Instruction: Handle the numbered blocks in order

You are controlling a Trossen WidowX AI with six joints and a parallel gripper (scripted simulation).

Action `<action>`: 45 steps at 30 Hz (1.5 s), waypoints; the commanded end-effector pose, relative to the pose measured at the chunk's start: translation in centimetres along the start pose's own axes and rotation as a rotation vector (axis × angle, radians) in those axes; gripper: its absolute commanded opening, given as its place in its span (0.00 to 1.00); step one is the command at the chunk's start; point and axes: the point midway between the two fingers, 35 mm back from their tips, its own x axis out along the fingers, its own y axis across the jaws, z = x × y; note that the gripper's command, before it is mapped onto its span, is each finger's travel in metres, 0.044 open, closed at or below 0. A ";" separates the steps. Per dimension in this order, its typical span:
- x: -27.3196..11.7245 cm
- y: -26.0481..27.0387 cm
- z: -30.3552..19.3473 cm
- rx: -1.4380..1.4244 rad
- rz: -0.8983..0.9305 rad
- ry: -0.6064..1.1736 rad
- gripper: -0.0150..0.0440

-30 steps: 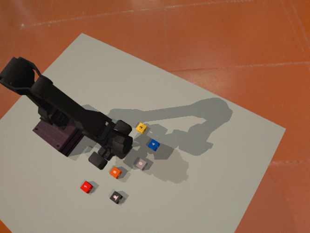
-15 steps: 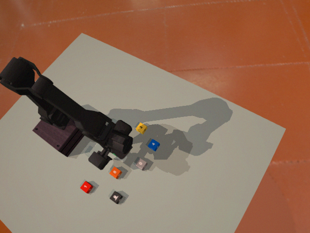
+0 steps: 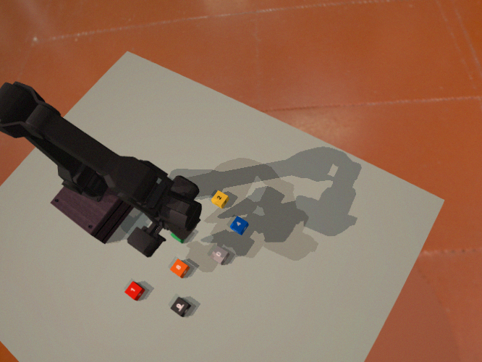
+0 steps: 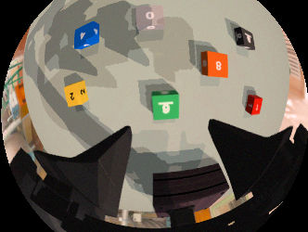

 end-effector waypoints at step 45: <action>3.1 -6.1 5.2 0.003 -0.001 -0.037 0.93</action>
